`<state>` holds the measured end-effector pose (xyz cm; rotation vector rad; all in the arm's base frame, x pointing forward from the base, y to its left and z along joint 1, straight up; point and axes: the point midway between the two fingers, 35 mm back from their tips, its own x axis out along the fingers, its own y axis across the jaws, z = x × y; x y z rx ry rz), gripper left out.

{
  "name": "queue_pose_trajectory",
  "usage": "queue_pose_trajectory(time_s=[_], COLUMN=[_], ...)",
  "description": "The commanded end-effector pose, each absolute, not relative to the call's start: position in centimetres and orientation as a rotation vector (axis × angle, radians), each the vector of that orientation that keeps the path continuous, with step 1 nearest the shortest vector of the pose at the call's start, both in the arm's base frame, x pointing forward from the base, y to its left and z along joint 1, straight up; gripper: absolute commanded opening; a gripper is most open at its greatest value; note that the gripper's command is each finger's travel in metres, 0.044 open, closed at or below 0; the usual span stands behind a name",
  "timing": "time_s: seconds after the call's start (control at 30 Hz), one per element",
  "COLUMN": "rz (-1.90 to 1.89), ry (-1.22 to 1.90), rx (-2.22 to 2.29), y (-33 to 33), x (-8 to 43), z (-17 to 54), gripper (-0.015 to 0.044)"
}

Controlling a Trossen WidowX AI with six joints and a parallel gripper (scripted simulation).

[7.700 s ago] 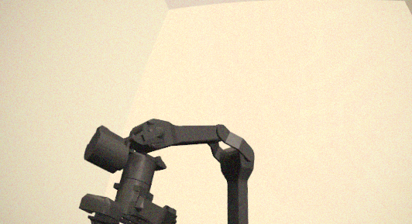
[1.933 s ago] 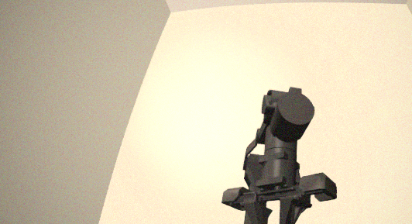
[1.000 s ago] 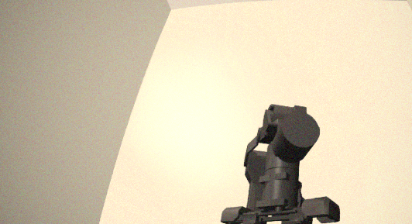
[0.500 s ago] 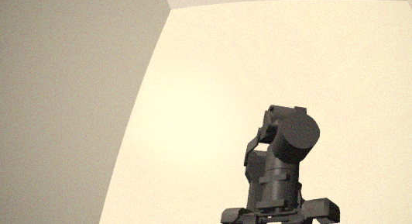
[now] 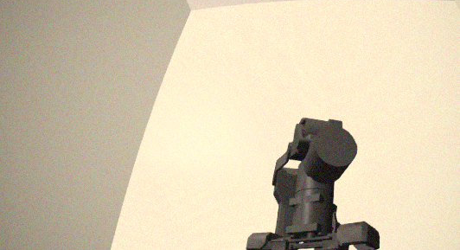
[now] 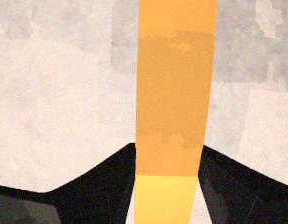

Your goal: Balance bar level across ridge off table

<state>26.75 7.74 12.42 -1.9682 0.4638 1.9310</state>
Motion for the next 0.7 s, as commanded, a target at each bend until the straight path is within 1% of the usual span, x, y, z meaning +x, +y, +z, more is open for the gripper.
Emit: queue_pose_trajectory(time_s=[0.0, 0.67], rz=[1.929, 1.929], ry=[0.466, 0.466], rx=[-1.969, -1.969], y=[7.75, 7.75], x=[26.8, 26.8], z=[12.35, 12.18], gripper=[0.0, 0.0])
